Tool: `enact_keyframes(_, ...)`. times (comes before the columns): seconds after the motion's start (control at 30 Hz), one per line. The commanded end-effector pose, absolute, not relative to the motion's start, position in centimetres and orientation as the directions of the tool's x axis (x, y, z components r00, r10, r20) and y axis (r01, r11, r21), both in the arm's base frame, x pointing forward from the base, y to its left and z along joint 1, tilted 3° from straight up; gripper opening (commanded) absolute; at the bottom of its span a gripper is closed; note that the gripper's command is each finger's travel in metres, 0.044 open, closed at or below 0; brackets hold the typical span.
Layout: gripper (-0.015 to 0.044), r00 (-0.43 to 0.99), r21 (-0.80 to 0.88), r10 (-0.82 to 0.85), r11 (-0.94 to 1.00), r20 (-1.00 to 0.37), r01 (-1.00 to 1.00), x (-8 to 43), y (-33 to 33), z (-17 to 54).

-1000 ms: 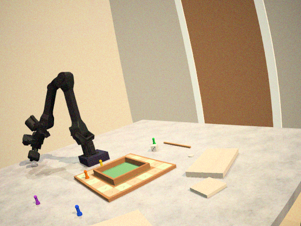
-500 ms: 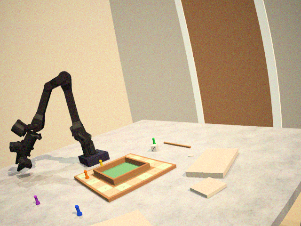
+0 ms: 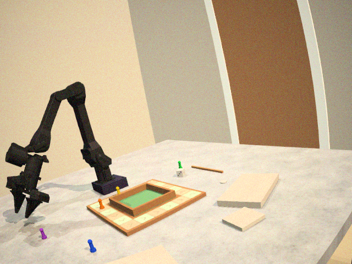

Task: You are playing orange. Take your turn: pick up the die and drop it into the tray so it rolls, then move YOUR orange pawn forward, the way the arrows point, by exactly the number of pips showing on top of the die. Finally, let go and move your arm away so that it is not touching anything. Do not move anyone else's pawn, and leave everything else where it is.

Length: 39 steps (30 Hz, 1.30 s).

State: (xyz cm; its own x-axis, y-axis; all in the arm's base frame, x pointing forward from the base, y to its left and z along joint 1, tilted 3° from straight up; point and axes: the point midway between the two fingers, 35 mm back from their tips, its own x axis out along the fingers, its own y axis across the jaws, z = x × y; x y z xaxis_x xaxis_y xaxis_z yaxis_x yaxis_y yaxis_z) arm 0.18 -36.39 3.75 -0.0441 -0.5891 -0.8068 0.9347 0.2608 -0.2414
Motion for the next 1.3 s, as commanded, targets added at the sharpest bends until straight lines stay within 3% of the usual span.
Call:
enact_keyframes(0.0,0.0275,0.069,-0.2,-0.546,0.418,-0.835,0.886,6.7,-35.5,3.6)
enact_keyframes(0.33,0.0275,0.25,-0.101,-0.36,0.725,-0.899,0.681,20.8,-28.1,3.4)
enact_keyframes(0.67,0.0275,0.285,-0.003,-0.129,0.915,-0.95,0.403,30.3,-14.1,3.7)
enact_keyframes(1.0,0.0275,0.223,0.039,0.012,0.993,-0.975,0.115,32.1,-0.8,4.4)
enact_keyframes(1.27,0.0275,0.079,0.06,0.067,0.994,-0.995,-0.087,28.6,11.1,5.0)
